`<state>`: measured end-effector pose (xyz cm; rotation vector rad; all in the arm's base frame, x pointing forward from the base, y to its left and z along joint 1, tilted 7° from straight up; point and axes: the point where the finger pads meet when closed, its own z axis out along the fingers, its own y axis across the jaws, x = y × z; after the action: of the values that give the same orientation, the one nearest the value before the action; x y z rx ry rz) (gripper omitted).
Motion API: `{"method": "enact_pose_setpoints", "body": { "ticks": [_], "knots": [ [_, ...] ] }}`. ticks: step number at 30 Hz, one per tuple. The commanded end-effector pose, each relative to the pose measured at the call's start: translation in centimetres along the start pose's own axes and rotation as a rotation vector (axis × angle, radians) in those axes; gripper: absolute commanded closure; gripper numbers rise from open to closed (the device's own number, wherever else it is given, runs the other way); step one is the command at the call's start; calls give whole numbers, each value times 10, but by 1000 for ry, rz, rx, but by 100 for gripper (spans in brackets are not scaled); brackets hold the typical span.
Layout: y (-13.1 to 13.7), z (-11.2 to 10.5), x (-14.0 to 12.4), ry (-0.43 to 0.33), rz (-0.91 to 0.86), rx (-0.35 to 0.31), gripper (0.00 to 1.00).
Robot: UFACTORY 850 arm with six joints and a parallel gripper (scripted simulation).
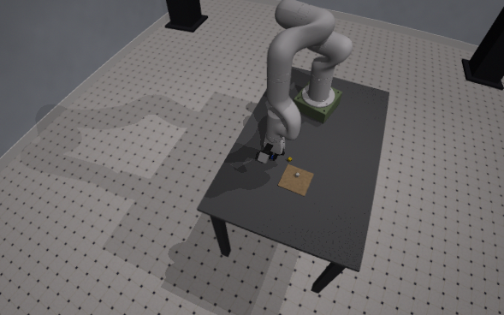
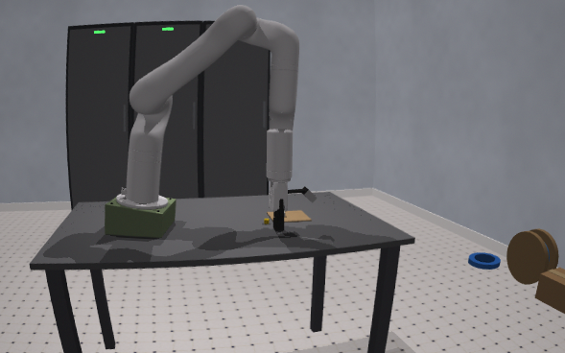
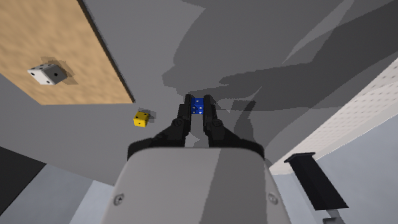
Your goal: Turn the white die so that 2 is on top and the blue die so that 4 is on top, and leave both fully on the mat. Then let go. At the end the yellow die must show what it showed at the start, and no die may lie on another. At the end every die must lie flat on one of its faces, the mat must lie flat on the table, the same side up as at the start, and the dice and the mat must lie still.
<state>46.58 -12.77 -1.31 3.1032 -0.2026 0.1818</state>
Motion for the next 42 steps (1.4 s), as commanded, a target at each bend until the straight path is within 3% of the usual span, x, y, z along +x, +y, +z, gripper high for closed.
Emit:
{"method": "enact_pose_setpoints", "body": {
  "ticks": [1,33,37,42],
  "knots": [
    [0,0,1,1,0,0,89],
    [0,-1,1,1,0,0,89],
    [0,-11,1,2,0,1,89],
    [1,-43,0,2,0,3,89]
  ]
}}
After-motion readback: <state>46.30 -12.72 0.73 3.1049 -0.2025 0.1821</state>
